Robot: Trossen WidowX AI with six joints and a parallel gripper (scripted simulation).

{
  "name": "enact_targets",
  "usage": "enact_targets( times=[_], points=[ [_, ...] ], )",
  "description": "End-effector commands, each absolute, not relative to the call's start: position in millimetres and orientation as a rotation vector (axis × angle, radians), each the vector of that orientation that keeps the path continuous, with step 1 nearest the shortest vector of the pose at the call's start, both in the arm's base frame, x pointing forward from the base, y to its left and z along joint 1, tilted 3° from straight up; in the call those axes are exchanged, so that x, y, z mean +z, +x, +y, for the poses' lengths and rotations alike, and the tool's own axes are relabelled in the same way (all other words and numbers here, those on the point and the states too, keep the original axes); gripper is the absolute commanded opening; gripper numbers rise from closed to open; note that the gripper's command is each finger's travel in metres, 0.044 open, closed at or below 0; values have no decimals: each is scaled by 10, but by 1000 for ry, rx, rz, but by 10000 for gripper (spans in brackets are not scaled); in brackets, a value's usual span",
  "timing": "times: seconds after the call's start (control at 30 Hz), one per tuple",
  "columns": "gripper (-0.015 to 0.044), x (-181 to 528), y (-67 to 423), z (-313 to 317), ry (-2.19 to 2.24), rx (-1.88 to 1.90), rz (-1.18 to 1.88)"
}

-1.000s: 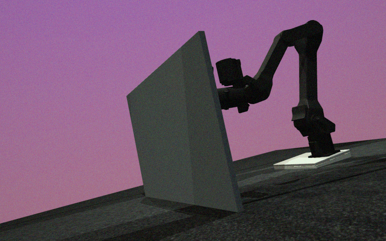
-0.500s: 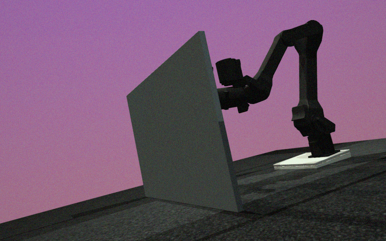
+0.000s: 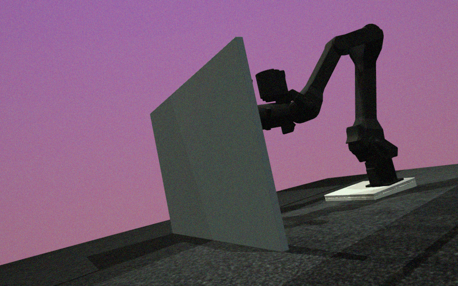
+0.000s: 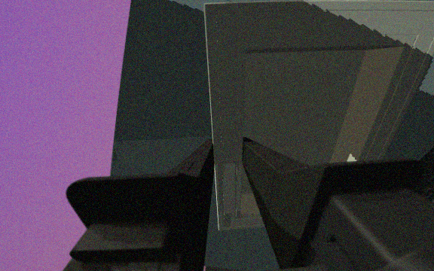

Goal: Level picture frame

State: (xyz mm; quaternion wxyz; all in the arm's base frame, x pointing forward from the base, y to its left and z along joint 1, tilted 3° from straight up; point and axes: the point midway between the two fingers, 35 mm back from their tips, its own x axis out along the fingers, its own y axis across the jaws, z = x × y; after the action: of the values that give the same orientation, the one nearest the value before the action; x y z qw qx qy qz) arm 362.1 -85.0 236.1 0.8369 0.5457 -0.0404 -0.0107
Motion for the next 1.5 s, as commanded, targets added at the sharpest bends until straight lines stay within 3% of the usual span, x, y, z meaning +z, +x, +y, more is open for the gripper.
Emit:
enact_targets(
  times=[0.0,1.47],
  points=[
    [0,2418,3620,-849,1146,-12,-97],
    [0,2416,3618,-888,1145,-12,-97]
  ],
)
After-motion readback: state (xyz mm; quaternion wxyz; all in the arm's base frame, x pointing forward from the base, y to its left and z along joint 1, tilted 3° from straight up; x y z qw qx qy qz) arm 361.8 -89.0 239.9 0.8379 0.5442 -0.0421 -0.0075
